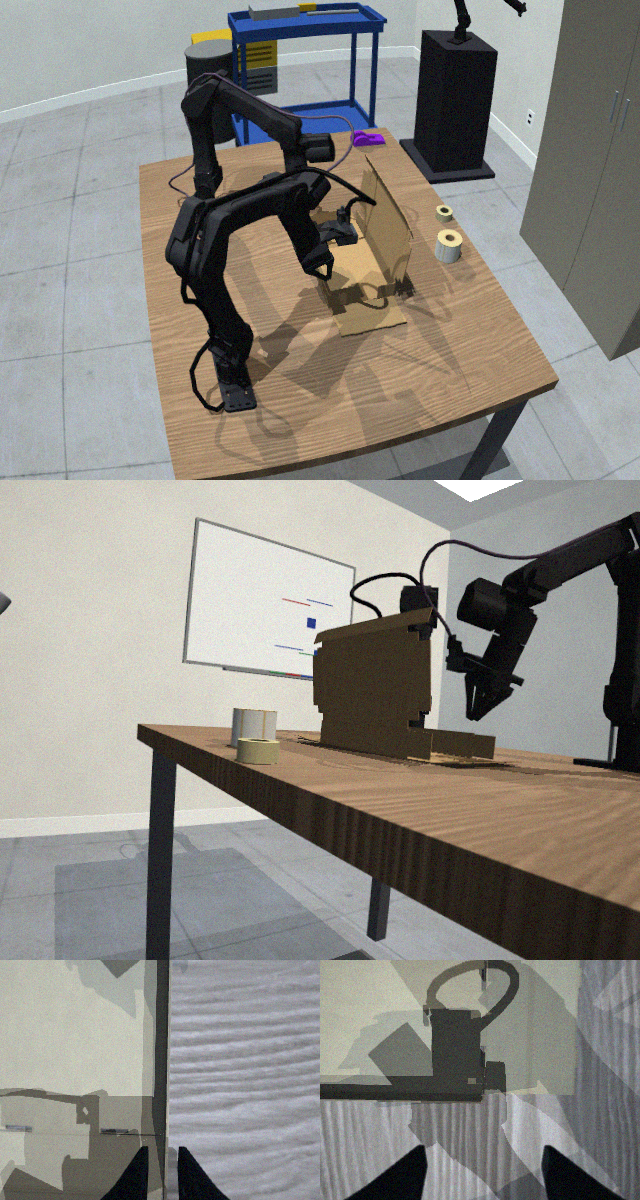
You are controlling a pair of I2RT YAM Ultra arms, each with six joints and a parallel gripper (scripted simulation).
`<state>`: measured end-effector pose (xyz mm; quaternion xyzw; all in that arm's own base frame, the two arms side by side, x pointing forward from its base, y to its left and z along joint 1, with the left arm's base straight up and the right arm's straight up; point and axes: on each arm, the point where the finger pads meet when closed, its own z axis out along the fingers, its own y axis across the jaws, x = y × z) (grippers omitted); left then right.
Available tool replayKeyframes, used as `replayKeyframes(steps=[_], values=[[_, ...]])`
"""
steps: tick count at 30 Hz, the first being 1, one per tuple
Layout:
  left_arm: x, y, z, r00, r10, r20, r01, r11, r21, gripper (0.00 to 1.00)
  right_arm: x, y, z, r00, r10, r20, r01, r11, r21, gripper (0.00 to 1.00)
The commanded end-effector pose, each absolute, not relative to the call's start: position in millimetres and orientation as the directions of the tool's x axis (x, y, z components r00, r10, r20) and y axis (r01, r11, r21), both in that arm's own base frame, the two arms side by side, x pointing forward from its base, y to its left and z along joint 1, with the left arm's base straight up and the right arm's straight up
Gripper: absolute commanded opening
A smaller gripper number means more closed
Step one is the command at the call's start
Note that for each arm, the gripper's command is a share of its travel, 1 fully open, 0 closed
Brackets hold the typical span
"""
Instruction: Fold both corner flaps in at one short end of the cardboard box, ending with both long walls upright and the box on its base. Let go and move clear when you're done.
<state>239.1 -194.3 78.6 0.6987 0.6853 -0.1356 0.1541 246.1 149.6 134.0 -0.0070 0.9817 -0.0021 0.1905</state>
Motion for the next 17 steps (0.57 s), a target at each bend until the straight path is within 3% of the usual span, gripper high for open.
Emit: replayKeyframes(steps=[1, 17], values=[[238.2, -198.0, 84.1, 0.036, 0.909, -0.415, 0.999, -0.025, 0.032, 0.16, 245.0, 143.1, 142.5, -0.911, 0.005, -0.413, 0.012, 1.000, -0.015, 0.60], [238.0, -197.9, 84.1, 0.035, 0.909, -0.415, 0.999, -0.025, 0.031, 0.16, 247.4, 148.4, 148.8, -0.903, 0.003, -0.430, -0.001, 1.000, 0.009, 0.60]])
